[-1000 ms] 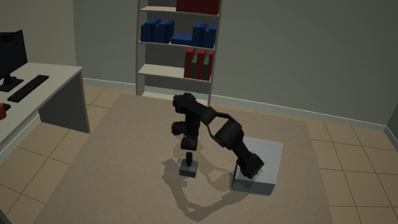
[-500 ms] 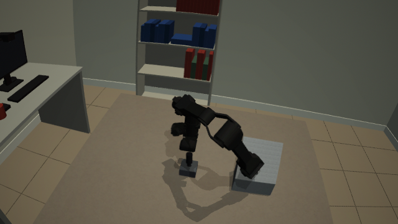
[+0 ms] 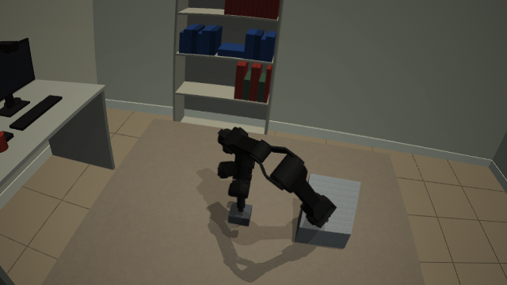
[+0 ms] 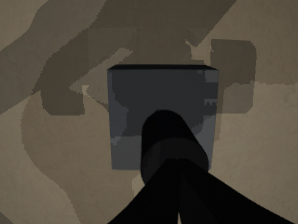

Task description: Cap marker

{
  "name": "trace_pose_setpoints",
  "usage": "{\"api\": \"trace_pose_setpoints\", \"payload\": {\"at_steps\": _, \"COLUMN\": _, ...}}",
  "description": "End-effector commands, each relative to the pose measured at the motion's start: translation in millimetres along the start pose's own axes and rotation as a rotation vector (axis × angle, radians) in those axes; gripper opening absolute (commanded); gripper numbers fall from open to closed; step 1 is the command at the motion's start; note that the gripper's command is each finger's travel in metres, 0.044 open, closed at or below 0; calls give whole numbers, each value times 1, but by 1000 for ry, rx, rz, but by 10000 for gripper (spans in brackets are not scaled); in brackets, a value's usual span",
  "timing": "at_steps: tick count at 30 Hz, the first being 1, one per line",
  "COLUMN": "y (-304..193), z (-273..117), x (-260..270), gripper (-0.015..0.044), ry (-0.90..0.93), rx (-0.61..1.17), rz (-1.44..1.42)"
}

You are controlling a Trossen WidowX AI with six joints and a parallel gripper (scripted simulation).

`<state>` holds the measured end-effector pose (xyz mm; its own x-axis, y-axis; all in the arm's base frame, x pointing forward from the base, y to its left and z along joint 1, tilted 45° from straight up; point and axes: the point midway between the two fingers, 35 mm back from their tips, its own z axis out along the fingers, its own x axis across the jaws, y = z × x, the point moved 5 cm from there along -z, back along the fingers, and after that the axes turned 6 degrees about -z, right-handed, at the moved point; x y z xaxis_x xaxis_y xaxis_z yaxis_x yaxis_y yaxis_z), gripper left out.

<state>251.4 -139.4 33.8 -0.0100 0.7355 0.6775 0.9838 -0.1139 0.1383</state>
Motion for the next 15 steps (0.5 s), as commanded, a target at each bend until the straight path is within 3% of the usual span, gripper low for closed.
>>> {"api": "trace_pose_setpoints", "payload": {"at_steps": 1, "y": -2, "z": 7, "x": 0, "gripper": 0, "ry": 7, "rx": 2, "rz": 12}}
{"api": "trace_pose_setpoints", "payload": {"at_steps": 15, "y": 1, "z": 8, "x": -1, "gripper": 0, "ry": -5, "rx": -8, "rz": -2}}
